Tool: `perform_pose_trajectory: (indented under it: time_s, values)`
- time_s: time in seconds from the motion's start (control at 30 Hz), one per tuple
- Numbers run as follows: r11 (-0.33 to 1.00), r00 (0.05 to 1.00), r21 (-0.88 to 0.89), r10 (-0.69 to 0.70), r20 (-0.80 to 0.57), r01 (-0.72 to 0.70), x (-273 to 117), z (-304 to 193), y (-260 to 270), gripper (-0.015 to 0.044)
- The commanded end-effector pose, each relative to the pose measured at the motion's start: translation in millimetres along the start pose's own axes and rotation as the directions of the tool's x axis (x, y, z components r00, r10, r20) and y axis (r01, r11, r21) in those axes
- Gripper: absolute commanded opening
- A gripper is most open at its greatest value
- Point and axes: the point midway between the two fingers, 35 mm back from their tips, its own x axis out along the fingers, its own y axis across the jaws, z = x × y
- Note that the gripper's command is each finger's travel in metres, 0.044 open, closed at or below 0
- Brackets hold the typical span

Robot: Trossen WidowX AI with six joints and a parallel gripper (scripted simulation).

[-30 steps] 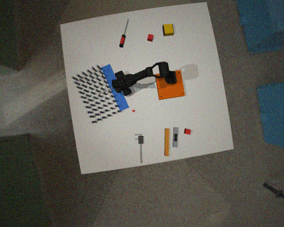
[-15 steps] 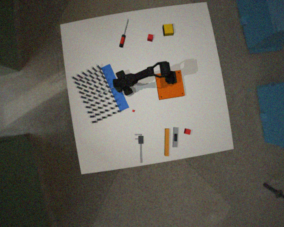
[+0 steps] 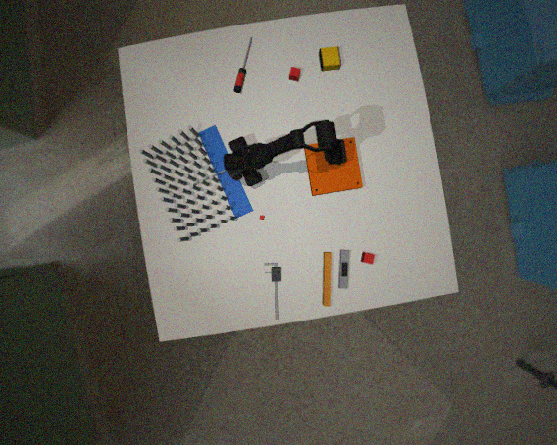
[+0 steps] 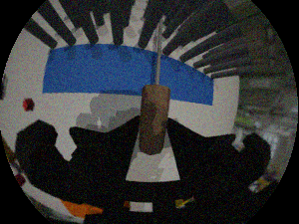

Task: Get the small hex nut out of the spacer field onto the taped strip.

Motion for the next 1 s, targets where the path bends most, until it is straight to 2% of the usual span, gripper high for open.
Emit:
perform_pose_trajectory:
  time_s: [0.0, 0.97]
  values:
    - [1.000, 1.000, -0.005, 0.003, 0.001, -0.003, -2, -4, 1, 0.0000]
    - [1.000, 1.000, -0.005, 0.003, -0.001, -0.004, -6, -20, 1, 0.0000]
